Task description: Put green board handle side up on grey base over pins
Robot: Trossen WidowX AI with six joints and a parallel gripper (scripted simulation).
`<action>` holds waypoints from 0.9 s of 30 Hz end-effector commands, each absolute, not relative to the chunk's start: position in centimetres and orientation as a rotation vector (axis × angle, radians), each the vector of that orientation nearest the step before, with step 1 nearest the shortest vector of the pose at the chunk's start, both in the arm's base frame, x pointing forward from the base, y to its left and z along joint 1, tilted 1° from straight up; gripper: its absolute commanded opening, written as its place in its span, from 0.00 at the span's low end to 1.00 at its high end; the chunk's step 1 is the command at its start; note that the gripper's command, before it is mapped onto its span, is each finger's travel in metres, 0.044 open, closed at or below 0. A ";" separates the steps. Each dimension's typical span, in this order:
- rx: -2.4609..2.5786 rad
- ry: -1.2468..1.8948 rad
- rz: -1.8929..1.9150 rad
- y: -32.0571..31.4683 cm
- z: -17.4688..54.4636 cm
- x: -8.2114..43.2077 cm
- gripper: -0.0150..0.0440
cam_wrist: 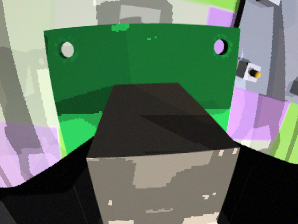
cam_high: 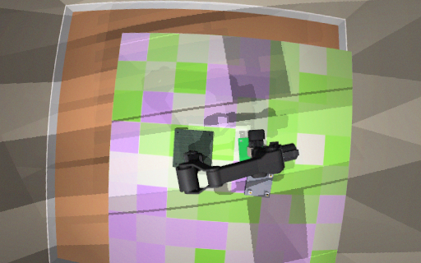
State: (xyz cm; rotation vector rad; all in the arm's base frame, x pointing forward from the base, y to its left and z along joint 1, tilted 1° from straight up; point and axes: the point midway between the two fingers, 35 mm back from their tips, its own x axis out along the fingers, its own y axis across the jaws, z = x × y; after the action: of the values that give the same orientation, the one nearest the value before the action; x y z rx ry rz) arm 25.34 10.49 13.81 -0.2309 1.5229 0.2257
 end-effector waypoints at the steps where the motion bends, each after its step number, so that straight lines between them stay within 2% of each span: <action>1: -0.217 1.519 0.207 9.9 14.1 26.1 0.25; 27: -0.160 1.522 0.149 5.6 14.4 30.0 0.25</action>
State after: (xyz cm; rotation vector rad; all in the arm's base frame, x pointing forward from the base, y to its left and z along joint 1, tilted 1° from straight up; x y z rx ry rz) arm 29.43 6.15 14.17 -0.1657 1.5266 0.1533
